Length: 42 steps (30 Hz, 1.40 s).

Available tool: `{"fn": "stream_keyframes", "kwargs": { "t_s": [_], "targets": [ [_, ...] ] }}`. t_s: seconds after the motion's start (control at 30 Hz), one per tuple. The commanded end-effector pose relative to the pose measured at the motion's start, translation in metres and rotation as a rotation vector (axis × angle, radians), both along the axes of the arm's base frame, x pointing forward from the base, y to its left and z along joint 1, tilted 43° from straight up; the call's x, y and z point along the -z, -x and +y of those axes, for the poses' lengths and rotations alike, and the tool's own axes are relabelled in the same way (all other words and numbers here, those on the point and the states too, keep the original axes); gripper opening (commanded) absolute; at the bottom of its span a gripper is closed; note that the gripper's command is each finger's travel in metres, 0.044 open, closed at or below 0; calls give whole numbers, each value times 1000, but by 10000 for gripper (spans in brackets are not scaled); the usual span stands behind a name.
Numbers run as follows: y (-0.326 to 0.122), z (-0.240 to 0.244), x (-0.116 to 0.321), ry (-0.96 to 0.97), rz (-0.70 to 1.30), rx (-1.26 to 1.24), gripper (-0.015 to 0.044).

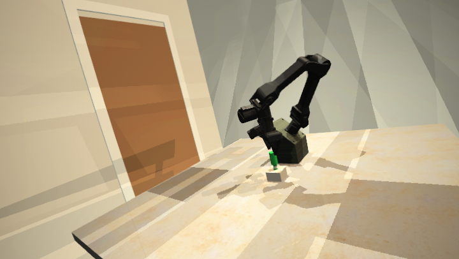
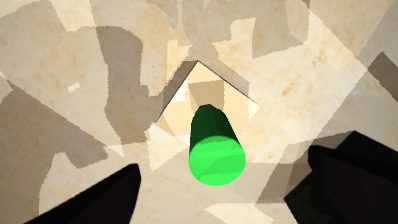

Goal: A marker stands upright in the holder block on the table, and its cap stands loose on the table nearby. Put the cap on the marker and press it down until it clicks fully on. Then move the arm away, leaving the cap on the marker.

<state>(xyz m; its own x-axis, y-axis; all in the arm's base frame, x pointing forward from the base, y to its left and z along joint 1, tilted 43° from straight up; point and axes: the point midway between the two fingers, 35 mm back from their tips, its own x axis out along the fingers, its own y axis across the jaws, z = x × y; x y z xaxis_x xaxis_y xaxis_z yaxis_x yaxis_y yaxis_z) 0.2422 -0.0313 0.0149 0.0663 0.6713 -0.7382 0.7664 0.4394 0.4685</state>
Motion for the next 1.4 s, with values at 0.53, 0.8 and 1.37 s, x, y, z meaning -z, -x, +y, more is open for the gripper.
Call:
{"fn": "stream_keyframes", "kwargs": {
  "t_s": [0.53, 0.8, 1.37],
  "targets": [
    [0, -21, -24, 69, -577, -607, 99],
    [0, -21, -24, 69, -577, -607, 0],
    [-1, -10, -11, 69, -577, -607, 0]
  ]
}}
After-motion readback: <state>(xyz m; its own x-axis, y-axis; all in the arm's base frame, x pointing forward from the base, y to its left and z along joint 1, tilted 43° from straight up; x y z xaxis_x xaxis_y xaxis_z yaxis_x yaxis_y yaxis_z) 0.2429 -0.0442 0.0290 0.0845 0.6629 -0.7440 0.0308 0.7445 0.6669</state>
